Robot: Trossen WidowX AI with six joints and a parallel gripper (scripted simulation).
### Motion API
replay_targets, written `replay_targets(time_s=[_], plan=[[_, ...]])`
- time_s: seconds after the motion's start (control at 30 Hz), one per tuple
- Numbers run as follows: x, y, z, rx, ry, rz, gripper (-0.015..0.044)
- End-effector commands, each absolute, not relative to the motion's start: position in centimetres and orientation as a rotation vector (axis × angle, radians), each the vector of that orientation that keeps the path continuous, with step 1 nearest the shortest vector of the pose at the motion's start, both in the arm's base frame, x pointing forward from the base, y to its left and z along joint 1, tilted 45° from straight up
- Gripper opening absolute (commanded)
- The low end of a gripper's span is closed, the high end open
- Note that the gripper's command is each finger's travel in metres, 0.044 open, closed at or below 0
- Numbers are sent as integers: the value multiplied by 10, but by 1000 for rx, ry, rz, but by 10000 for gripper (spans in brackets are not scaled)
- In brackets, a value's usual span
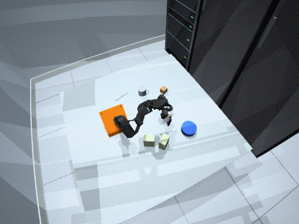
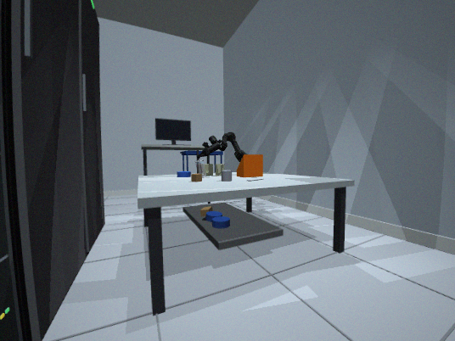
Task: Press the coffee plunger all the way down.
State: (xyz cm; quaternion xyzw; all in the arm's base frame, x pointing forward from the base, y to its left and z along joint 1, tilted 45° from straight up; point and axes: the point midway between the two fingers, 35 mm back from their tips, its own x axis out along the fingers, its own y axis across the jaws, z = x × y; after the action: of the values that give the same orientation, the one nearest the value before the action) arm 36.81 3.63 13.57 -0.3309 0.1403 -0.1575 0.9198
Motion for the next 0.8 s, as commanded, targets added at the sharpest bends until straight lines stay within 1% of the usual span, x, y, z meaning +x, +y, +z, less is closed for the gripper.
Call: replay_targets(time_s=[0.0,0.77], plan=[[368,31,130,-698,315,-339,115],[370,32,130,-698,315,-339,115]])
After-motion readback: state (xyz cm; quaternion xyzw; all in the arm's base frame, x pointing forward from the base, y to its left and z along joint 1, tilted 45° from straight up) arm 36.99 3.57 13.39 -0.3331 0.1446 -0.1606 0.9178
